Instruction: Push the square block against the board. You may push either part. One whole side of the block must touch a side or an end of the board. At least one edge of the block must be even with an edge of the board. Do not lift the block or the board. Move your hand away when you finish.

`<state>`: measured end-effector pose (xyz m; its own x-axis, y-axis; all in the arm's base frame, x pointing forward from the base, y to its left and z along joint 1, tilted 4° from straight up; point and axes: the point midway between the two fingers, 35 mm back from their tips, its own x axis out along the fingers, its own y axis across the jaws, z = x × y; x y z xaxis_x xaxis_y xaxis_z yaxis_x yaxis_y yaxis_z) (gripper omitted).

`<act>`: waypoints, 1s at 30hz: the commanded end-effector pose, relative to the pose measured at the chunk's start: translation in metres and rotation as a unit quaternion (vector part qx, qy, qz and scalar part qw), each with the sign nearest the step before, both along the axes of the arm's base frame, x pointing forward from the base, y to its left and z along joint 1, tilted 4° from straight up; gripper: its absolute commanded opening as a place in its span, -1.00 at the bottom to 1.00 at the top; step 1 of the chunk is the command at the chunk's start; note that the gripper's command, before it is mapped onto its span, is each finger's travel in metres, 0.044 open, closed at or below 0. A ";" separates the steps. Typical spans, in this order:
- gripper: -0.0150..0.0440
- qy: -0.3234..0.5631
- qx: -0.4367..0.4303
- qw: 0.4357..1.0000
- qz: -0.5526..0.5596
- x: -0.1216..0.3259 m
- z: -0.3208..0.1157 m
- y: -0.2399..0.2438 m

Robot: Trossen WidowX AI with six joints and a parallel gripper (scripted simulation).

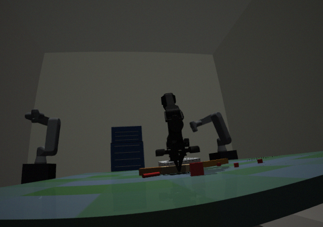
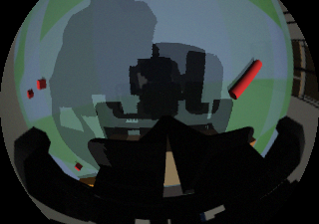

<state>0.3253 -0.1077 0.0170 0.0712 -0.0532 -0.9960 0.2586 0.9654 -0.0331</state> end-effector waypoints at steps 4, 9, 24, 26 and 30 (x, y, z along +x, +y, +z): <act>-0.49 -0.004 -0.001 1.000 0.002 -0.003 -0.001 0.001; -0.49 -0.004 -0.001 1.000 0.002 -0.009 -0.001 0.002; -0.49 -0.003 0.000 1.000 0.002 -0.027 -0.003 0.007; -0.49 -0.003 0.000 1.000 0.002 -0.029 -0.003 0.007; -0.49 -0.003 0.000 1.000 0.002 -0.034 -0.003 0.009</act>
<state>0.3006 -0.1021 0.0176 0.0943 -0.0612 -0.9937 0.2593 0.9652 -0.0349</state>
